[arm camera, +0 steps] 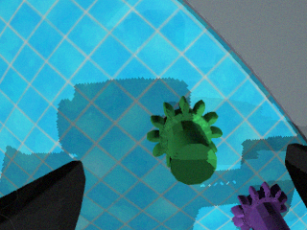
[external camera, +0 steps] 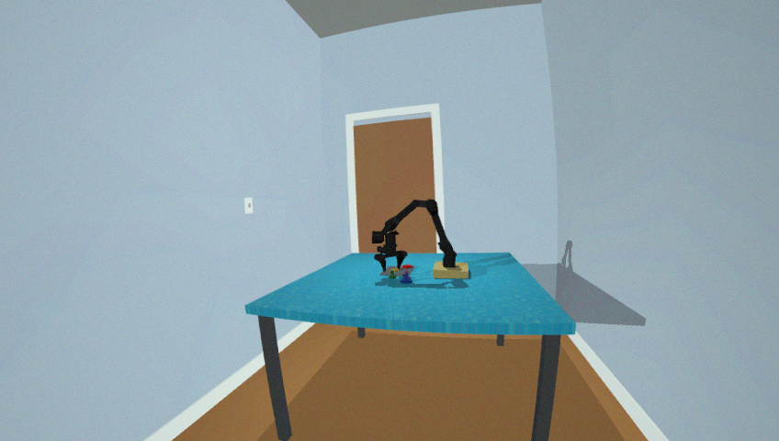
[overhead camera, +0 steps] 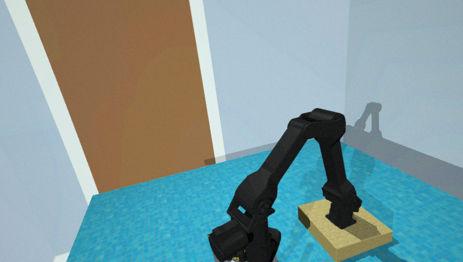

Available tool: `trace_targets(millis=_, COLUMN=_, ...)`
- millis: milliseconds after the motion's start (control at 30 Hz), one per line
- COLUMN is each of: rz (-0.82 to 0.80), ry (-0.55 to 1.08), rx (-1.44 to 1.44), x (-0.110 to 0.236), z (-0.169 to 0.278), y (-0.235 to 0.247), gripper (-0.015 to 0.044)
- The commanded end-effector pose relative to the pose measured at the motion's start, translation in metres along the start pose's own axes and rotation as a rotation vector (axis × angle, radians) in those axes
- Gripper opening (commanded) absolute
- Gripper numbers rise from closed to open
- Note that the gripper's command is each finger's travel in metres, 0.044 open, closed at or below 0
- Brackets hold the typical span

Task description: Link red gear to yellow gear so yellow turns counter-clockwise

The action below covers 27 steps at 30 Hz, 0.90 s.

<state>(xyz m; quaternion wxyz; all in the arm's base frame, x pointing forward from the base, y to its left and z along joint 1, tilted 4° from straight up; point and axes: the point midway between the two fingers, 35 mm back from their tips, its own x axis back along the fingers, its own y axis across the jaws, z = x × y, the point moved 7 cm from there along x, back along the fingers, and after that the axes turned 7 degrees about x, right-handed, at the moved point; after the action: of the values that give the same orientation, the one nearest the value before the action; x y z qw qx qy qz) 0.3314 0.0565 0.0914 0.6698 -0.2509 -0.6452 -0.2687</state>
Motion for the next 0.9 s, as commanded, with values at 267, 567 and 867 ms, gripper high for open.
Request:
trace_targets(millis=267, rz=0.004, ry=0.008, rx=-0.006, x=-0.0161, z=0.0018, y=-0.0017, gripper=0.0440)
trace_targets(millis=567, rz=0.004, ry=0.008, rx=-0.006, x=-0.0161, z=0.0018, y=-0.0017, gripper=0.0309)
trace_targets(millis=867, rz=0.004, ry=0.008, rx=-0.006, x=-0.0161, z=0.0018, y=-0.0017, gripper=0.0072)
